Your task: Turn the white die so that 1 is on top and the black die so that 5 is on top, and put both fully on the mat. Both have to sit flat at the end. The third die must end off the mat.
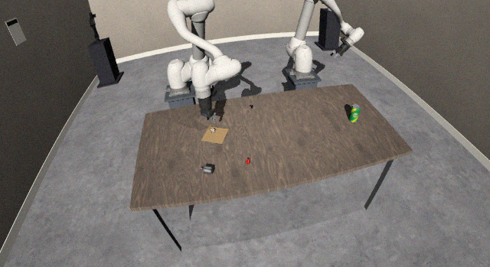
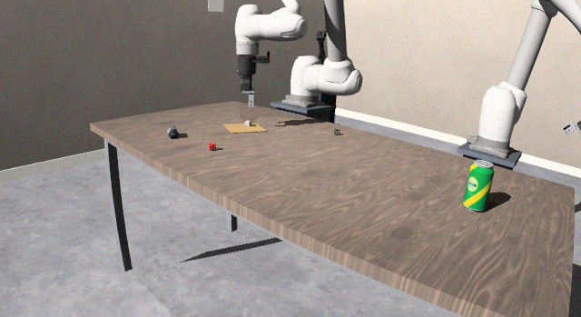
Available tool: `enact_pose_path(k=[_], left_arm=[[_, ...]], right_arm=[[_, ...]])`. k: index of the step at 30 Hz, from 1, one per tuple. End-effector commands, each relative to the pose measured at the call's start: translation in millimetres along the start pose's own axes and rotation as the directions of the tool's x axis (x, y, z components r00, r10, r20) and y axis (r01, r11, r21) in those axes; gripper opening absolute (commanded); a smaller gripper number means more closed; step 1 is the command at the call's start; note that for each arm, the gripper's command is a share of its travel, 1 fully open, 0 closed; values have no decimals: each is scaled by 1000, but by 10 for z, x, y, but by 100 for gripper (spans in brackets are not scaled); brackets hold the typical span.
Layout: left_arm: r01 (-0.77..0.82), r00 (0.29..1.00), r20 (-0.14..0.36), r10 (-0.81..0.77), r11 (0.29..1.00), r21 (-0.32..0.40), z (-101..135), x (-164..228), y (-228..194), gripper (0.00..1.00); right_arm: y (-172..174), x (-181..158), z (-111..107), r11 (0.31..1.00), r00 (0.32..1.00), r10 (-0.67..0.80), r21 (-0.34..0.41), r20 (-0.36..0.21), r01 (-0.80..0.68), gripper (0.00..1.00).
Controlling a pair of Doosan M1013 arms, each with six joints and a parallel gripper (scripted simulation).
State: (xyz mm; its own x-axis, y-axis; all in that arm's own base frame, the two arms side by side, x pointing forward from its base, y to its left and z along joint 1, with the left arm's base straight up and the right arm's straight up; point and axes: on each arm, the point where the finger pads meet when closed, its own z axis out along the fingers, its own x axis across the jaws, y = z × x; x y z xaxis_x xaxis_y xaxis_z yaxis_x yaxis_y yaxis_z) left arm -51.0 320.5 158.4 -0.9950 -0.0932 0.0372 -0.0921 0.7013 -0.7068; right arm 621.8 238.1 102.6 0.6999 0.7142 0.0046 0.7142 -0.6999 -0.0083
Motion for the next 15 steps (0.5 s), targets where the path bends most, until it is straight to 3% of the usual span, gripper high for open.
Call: enact_pose_path(k=[1, 4, 8, 15], left_arm=[[0, 1000, 0, 0, 1000, -1, -5, 1, -1, 100], [0, 1000, 0, 0, 1000, -1, -5, 1, -1, 100], [0, 1000, 0, 0, 1000, -1, -5, 1, -1, 100], [0, 1000, 0, 0, 1000, -1, -5, 1, -1, 100]], right_arm=[[15, 20, -3, 994, 994, 109, -9, 4, -109, 100], [45, 48, 3, 964, 964, 265, -10, 2, -265, 100], [68, 65, 7, 931, 931, 366, -10, 1, -366, 100], [86, 77, 10, 900, 900, 436, -10, 0, -436, 100]])
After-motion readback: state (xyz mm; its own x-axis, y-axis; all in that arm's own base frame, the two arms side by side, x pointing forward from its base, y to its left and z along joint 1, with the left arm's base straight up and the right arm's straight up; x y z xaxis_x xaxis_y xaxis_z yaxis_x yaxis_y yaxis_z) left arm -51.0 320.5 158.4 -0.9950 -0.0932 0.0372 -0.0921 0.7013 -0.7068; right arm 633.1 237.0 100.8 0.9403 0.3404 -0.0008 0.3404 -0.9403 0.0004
